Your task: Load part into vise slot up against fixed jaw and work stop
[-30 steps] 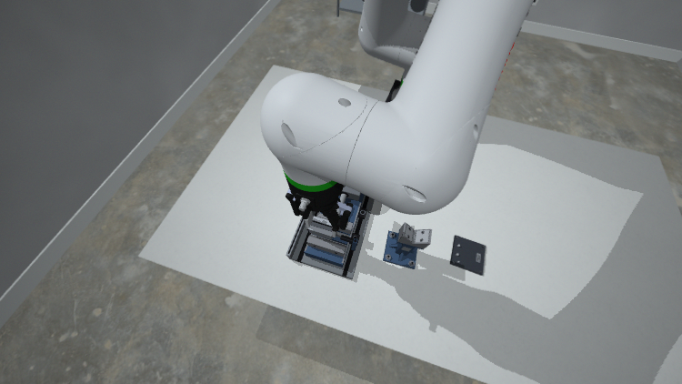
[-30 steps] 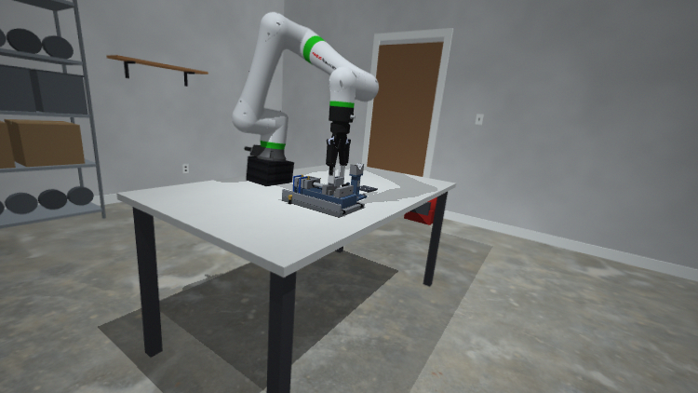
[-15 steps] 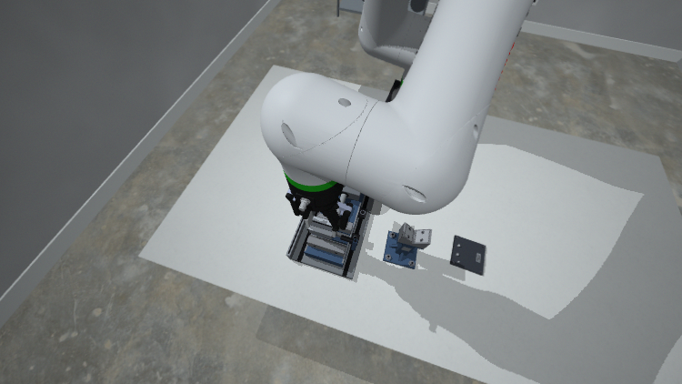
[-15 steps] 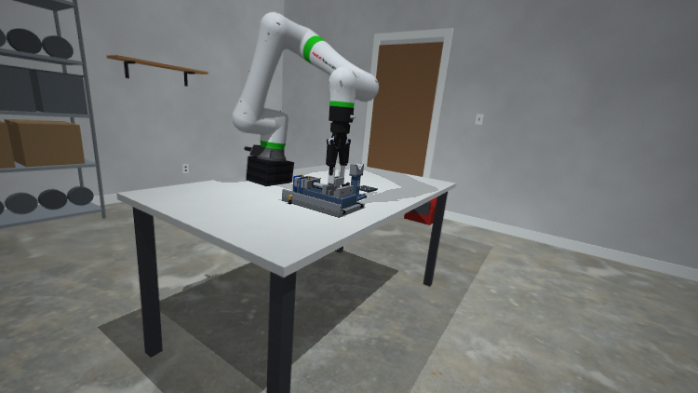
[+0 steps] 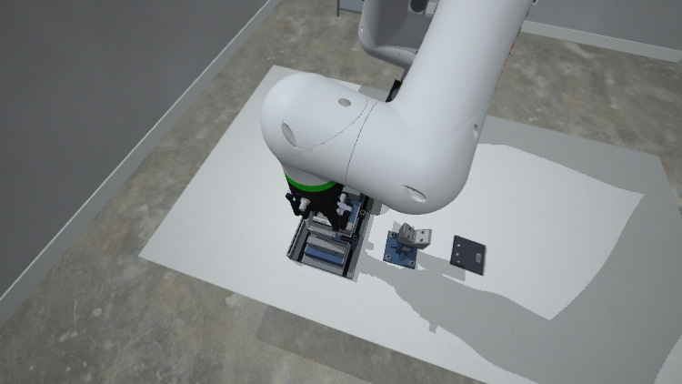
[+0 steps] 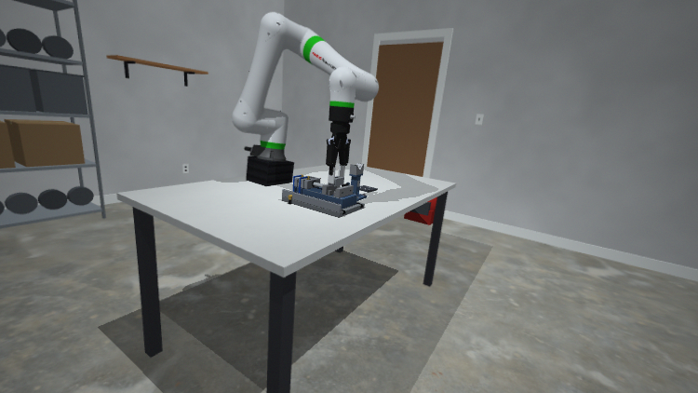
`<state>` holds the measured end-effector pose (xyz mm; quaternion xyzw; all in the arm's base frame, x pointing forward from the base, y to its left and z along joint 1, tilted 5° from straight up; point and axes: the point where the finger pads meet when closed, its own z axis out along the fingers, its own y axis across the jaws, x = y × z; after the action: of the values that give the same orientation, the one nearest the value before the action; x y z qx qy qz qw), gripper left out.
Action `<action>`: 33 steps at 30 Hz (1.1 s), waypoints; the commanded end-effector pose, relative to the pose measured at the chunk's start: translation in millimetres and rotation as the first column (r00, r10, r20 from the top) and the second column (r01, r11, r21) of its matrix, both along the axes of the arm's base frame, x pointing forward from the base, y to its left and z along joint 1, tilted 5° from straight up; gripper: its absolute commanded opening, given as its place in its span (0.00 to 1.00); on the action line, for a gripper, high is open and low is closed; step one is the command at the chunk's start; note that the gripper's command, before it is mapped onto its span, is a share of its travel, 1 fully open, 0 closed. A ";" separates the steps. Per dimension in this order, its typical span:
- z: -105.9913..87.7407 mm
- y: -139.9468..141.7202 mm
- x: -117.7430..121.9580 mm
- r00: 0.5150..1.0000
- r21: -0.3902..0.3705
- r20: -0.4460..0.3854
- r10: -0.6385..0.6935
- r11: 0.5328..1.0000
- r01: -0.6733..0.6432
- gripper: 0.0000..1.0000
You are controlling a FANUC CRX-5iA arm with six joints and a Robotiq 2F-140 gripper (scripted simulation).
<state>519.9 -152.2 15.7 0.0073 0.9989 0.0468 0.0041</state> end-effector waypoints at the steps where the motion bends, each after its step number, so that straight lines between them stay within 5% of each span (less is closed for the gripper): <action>1: 0.2 -0.1 0.2 1.000 0.000 0.000 0.000 1.000 0.000 0.00; 33: -3.5 0.2 0.2 1.000 0.000 0.000 0.000 1.000 0.000 0.00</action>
<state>519.9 -151.9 12.5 0.0073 0.9989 0.0468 0.0041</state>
